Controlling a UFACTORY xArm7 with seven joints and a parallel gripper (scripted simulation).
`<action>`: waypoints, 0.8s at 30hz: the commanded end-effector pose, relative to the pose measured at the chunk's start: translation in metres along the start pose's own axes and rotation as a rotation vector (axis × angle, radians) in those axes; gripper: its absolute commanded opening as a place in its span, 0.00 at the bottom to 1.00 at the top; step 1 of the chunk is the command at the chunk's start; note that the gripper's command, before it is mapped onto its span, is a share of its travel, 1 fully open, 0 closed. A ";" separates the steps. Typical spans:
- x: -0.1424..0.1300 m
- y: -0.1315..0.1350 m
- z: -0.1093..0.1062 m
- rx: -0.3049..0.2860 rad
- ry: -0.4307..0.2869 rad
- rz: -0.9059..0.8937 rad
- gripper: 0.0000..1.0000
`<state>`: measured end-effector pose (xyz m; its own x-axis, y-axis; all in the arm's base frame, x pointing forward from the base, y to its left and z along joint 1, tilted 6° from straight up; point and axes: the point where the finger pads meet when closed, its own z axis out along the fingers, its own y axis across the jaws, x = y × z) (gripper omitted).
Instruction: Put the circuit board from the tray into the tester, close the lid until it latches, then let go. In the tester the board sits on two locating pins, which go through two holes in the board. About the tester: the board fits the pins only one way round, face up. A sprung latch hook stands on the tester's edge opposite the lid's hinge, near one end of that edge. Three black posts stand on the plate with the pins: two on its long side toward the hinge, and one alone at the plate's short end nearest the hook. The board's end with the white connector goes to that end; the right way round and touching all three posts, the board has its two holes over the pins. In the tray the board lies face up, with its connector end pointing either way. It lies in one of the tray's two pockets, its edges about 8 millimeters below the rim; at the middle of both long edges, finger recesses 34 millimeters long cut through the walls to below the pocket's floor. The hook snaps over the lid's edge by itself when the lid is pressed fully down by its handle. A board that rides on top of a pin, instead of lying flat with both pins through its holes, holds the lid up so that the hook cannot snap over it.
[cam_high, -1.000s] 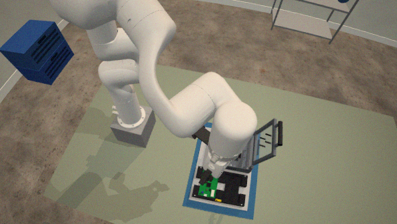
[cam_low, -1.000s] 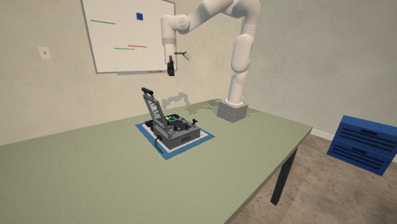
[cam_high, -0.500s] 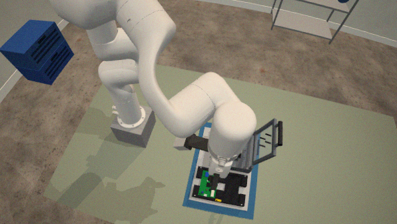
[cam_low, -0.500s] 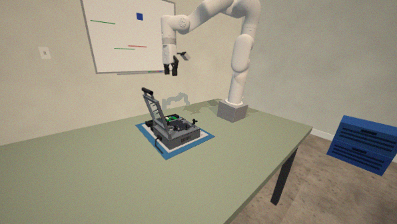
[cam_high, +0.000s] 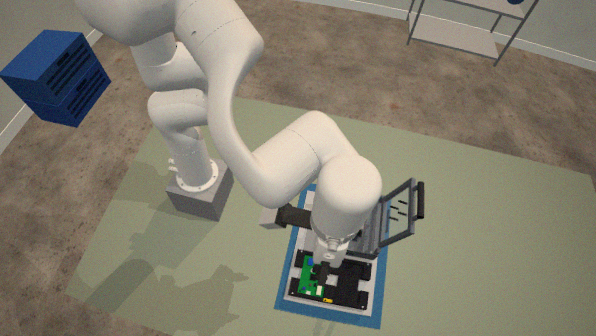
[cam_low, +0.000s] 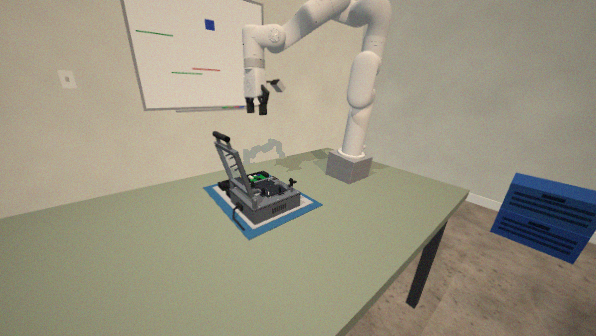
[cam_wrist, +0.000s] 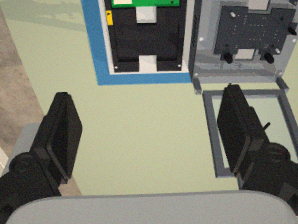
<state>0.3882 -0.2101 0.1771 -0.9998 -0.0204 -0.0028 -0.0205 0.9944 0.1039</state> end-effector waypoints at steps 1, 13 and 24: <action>0.000 -0.001 0.004 0.002 -0.003 0.000 1.00; 0.017 -0.001 0.089 0.002 -0.003 0.000 1.00; 0.032 -0.001 0.165 0.002 -0.003 0.000 1.00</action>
<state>0.3585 -0.1932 0.0457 -0.9997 -0.0232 -0.0045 -0.0236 0.9935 0.1117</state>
